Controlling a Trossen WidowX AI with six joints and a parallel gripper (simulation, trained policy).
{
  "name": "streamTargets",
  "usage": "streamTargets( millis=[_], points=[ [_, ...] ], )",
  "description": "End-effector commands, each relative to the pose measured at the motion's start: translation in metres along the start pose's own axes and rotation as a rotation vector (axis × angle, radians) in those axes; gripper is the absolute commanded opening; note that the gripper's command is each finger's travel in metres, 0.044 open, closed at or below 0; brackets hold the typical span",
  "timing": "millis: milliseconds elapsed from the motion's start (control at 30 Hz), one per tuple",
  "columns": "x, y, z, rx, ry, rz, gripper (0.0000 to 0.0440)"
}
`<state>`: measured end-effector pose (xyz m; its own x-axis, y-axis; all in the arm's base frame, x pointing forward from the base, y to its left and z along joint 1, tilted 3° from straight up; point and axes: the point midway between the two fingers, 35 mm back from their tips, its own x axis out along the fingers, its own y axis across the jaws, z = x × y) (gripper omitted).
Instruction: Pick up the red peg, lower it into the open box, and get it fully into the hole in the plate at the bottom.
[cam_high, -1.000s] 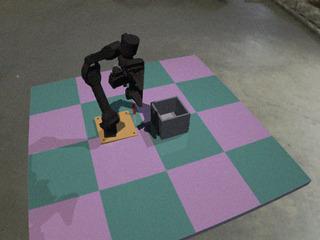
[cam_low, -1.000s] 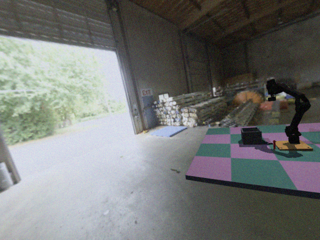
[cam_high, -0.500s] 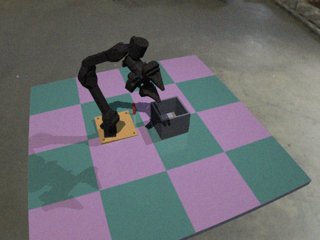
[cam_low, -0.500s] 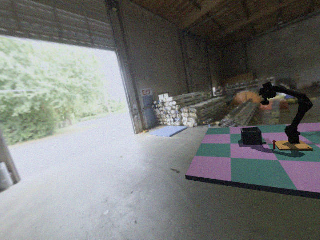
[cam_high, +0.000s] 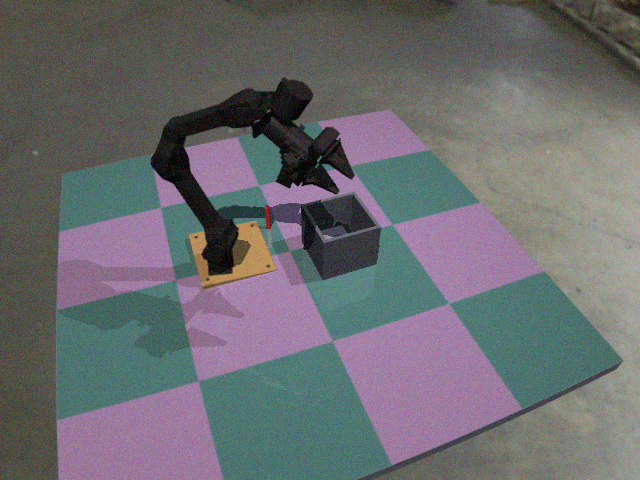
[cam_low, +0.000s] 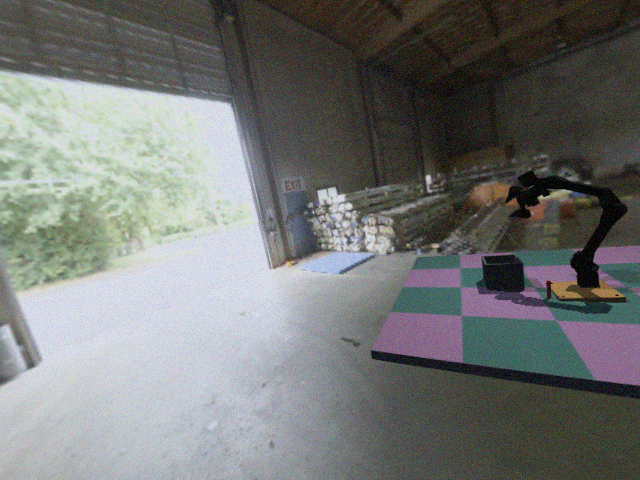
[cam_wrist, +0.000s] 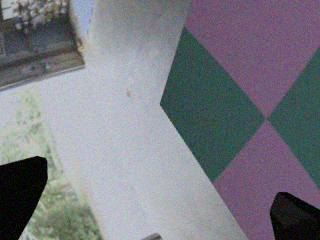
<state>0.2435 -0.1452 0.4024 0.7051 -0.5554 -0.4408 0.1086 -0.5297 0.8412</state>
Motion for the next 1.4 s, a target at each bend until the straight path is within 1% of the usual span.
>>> streamTargets(
  millis=[0, 400, 800, 1100, 1367],
  points=[
    [0.003, -0.017, -0.012, -0.002, 0.051, -0.06, 0.044],
    [0.001, -0.078, -0.057, -0.054, 0.234, -0.282, 0.044],
    [-0.016, -0.148, -0.09, -0.175, 0.397, -0.533, 0.044],
    [-0.039, -0.206, -0.103, -0.317, 0.494, -0.74, 0.0439],
    [-0.061, -0.258, -0.1, -0.469, 0.546, -0.925, 0.0438]
  ],
)
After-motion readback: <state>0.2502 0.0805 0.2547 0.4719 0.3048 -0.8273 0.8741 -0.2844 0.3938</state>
